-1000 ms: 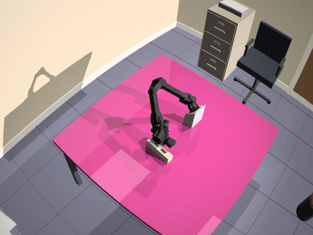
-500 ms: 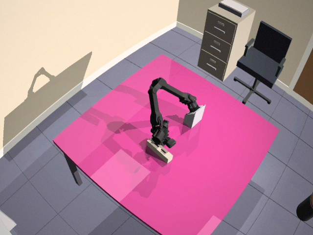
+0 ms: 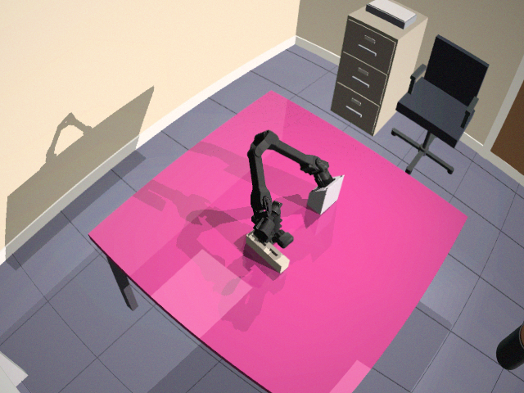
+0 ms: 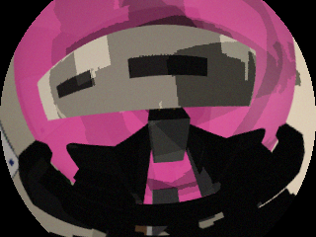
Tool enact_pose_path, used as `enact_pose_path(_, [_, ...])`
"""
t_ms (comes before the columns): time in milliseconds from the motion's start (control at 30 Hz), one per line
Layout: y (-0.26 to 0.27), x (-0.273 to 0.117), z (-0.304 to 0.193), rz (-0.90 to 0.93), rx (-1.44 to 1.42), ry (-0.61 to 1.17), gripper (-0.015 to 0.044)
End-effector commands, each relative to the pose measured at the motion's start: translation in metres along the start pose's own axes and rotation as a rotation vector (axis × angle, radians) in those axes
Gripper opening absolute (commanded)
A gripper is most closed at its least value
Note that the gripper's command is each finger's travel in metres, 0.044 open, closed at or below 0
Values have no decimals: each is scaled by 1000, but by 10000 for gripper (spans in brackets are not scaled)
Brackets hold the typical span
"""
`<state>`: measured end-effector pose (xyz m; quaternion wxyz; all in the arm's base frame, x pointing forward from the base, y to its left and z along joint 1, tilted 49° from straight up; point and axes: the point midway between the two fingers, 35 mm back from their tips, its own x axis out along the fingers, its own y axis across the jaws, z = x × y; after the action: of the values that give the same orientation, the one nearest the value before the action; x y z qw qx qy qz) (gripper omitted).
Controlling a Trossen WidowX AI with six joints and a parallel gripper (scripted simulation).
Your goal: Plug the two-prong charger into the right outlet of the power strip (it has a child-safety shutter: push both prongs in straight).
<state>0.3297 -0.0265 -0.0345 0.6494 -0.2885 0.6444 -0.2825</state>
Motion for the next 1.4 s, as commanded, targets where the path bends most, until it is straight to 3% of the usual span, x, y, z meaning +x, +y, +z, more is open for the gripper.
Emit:
enact_pose_path(0, [0, 0, 2, -5, -5, -1, 0])
enact_pose_path(1367, [-1, -1, 17, -5, -4, -1, 0])
